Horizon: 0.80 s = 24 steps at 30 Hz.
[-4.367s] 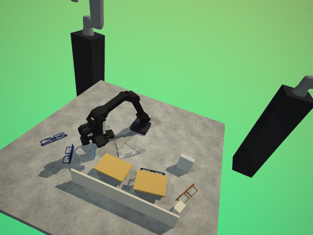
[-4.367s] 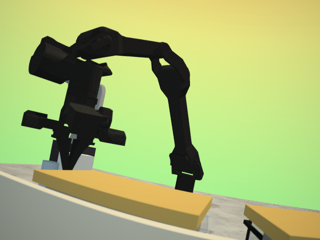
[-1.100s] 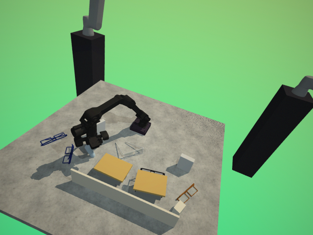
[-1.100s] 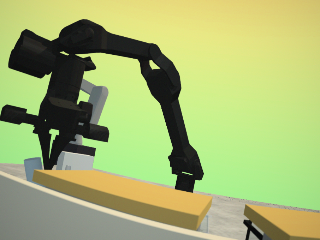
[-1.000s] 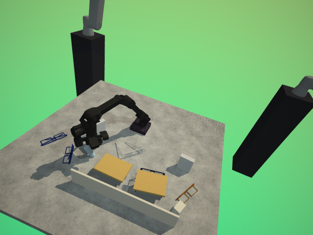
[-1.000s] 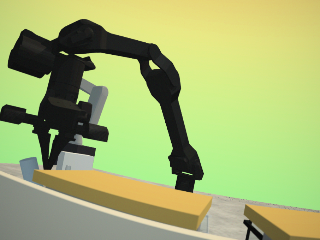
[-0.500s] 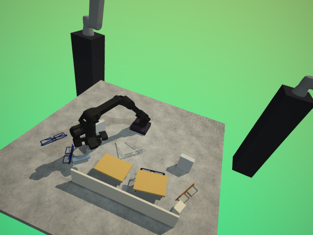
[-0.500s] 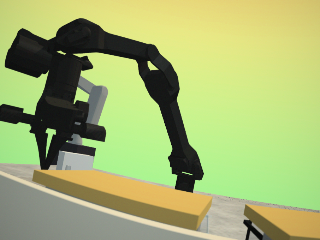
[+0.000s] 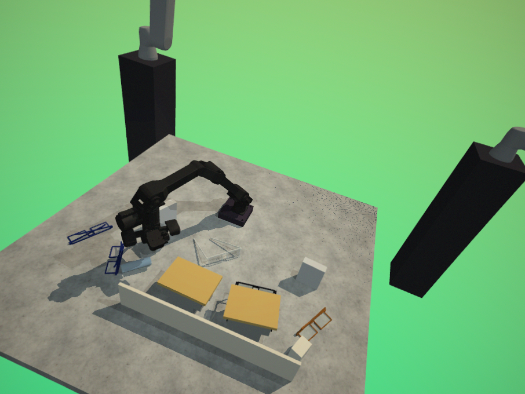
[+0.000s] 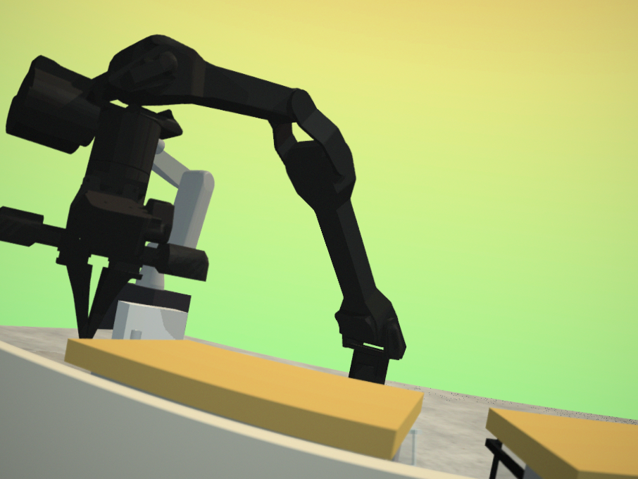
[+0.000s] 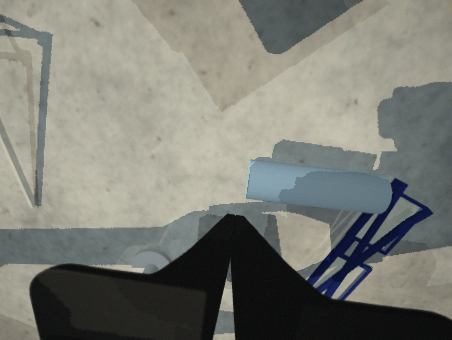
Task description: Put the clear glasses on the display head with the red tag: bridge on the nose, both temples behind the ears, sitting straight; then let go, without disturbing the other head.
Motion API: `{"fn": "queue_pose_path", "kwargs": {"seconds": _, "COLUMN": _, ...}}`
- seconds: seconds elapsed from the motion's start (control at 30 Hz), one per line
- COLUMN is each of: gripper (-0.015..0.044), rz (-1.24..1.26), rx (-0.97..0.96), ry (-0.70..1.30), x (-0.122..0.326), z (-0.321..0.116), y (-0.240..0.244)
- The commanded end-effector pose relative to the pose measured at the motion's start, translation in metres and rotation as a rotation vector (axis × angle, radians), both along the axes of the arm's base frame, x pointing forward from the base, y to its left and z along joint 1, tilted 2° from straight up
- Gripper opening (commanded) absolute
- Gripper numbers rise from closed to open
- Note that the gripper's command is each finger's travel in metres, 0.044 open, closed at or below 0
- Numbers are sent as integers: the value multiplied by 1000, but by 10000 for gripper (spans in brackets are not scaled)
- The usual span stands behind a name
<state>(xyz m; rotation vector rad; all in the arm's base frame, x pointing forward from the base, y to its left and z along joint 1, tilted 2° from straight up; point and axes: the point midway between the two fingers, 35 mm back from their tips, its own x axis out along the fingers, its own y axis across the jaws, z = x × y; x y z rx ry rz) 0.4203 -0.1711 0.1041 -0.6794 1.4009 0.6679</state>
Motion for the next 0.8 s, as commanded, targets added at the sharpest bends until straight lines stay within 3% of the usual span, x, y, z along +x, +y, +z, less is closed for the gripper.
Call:
{"fn": "queue_pose_path", "kwargs": {"seconds": 0.0, "gripper": 0, "rz": 4, "rx": -6, "ry": -6, "x": -9, "z": 18, "y": 7}}
{"fn": "queue_pose_path", "kwargs": {"seconds": 0.13, "gripper": 0, "rz": 4, "rx": -5, "ry": -4, "x": -33, "z": 51, "y": 25}}
{"fn": "queue_pose_path", "kwargs": {"seconds": 0.27, "gripper": 0, "rz": 4, "rx": -4, "ry": -4, "x": -38, "z": 57, "y": 28}}
{"fn": "queue_pose_path", "kwargs": {"seconds": 0.53, "gripper": 200, "rz": 9, "rx": -10, "ry": -27, "x": -32, "z": 59, "y": 25}}
{"fn": "queue_pose_path", "kwargs": {"seconds": 0.77, "gripper": 200, "rz": 9, "rx": -10, "ry": -27, "x": -32, "z": 59, "y": 25}}
